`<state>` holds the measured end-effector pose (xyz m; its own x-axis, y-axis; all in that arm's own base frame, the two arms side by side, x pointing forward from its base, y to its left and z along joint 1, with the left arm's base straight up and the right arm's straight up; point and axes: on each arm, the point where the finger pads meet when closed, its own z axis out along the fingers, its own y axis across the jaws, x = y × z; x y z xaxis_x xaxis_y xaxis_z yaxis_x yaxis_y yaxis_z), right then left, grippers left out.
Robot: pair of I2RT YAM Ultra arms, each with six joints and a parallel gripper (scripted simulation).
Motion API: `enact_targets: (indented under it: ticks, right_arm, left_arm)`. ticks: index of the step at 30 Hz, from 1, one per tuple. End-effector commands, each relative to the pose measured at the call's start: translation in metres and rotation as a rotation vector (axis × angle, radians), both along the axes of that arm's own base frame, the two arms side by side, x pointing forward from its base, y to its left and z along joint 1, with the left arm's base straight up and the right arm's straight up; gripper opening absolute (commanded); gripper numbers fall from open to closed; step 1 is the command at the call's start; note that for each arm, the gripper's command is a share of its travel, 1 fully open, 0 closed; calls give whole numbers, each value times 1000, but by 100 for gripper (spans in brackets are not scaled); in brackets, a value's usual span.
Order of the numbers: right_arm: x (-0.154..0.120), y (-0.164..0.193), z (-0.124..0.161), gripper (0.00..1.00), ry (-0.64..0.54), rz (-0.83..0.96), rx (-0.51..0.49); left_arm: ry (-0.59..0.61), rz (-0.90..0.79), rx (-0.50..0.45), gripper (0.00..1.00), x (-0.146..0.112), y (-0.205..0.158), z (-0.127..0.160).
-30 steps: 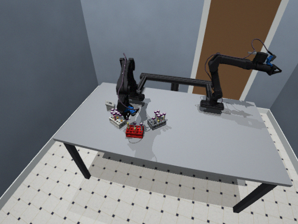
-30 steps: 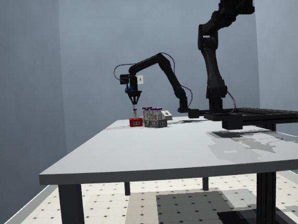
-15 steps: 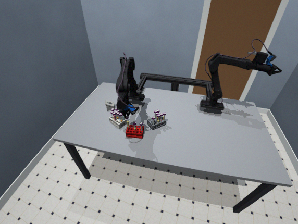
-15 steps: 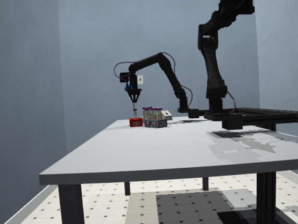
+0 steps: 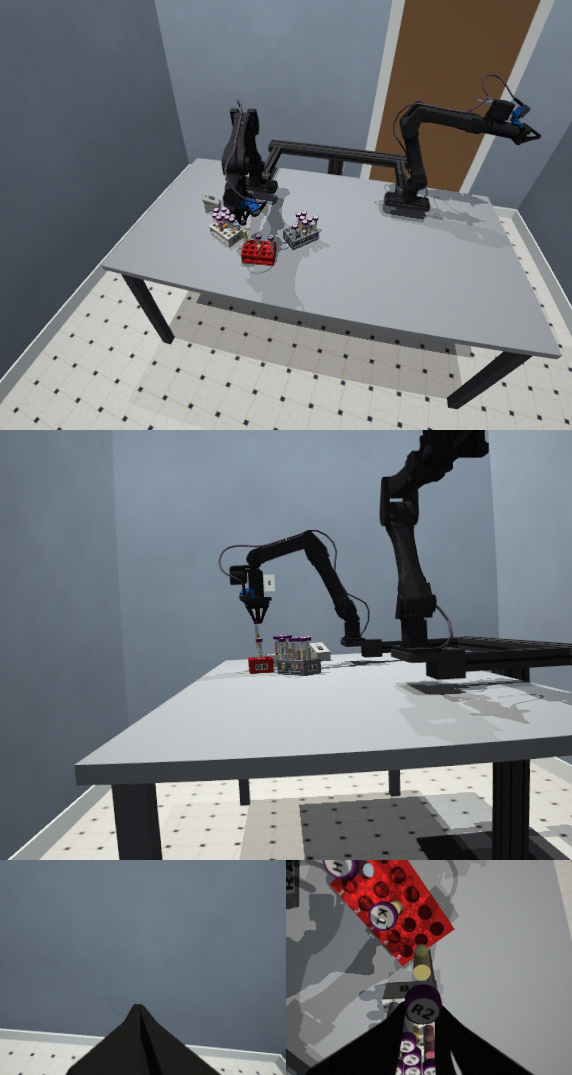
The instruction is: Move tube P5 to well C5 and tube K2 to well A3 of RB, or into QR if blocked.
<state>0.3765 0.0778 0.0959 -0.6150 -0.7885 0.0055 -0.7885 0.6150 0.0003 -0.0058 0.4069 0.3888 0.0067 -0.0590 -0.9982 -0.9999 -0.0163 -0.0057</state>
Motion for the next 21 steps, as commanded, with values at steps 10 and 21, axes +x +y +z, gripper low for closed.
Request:
enact_targets:
  ticks: [10,21]
  right_arm:
    - [-15,5,11,0,-20,8,15]
    - [-29,3,9,0,-20,6,15]
  left_arm:
    - [7,0,59,0,-2,-9,27]
    - [7,0,59,0,-2,-9,27]
